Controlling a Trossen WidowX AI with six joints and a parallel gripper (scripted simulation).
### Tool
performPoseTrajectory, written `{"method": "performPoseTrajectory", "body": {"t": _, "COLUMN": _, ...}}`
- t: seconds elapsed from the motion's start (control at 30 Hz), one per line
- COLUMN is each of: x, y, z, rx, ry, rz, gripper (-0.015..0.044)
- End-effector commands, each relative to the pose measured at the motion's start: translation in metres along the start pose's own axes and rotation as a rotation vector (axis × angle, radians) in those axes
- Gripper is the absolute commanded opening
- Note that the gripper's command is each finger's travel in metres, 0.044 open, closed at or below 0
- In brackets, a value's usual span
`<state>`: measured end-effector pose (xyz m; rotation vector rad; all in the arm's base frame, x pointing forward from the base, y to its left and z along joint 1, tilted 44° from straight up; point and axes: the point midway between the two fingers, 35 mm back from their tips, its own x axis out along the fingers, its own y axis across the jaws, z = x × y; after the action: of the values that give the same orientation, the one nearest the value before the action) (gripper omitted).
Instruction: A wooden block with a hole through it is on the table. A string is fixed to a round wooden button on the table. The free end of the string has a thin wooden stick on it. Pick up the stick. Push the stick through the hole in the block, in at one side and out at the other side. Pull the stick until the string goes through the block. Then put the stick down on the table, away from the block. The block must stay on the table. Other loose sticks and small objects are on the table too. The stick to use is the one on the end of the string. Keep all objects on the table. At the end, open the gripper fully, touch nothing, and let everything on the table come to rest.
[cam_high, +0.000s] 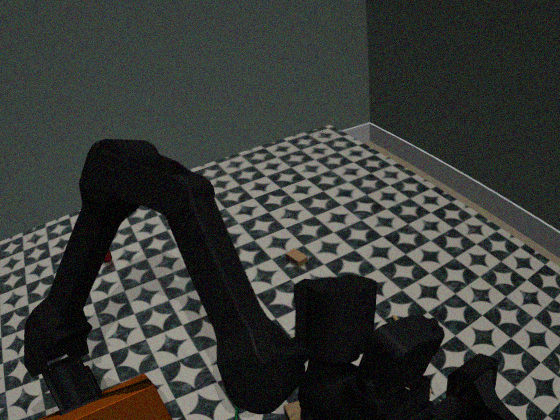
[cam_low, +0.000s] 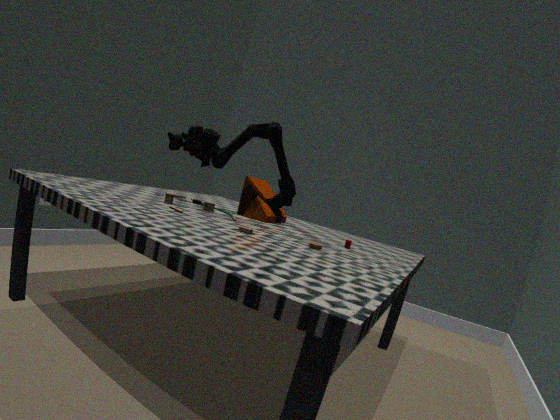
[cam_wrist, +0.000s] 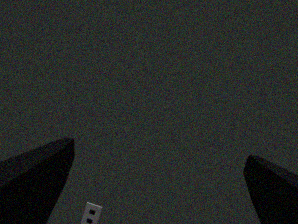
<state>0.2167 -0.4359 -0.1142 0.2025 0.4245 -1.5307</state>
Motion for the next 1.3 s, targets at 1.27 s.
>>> {"method": "performPoseTrajectory", "body": {"t": 1.27, "x": -0.286, "y": 0.030, "z": -0.071, "rx": -1.467, "ry": 0.399, "rz": 2.229, "gripper": 0.0440}}
